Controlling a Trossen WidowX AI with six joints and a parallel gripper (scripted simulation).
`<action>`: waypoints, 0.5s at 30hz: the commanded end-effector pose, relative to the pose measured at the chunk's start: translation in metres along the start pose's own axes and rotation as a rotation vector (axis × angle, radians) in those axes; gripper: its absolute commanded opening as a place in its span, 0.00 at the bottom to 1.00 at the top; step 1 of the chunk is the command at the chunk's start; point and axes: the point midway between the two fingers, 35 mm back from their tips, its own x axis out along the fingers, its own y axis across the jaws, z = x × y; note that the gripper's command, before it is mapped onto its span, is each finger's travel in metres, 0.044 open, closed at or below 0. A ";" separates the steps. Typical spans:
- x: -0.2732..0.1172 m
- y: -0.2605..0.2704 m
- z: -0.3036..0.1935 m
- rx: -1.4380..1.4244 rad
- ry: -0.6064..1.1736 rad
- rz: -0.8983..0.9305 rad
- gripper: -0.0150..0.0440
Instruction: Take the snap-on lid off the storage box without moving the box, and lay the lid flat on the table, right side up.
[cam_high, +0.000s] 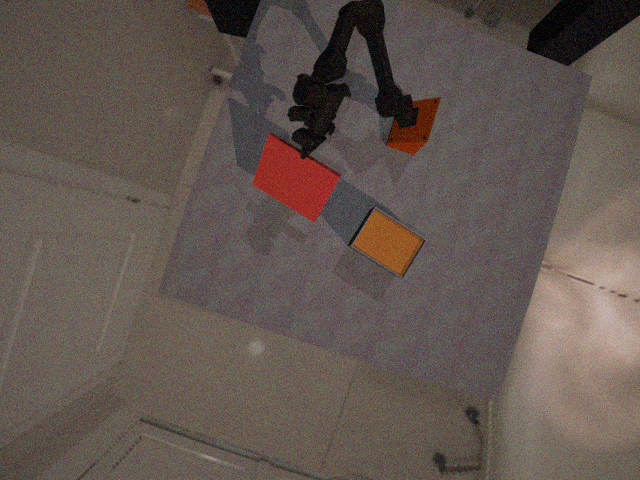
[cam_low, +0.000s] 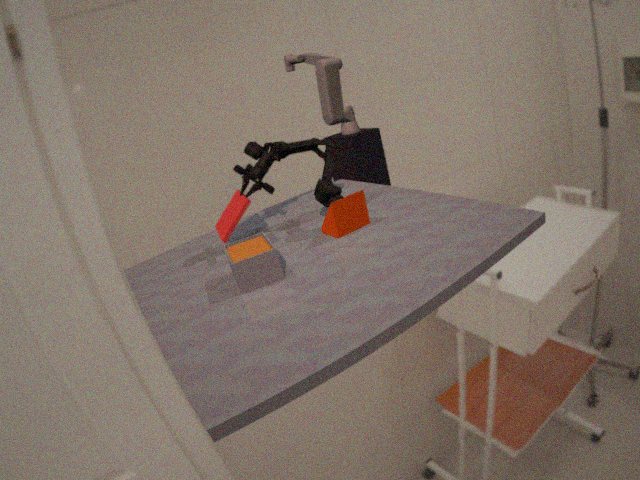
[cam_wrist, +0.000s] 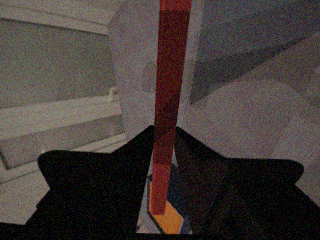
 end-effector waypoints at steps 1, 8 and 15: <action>0.001 -0.001 0.001 0.005 0.003 0.014 0.25; 0.004 -0.005 0.001 0.005 0.002 0.015 0.25; 0.008 -0.009 0.001 0.005 0.002 0.015 0.25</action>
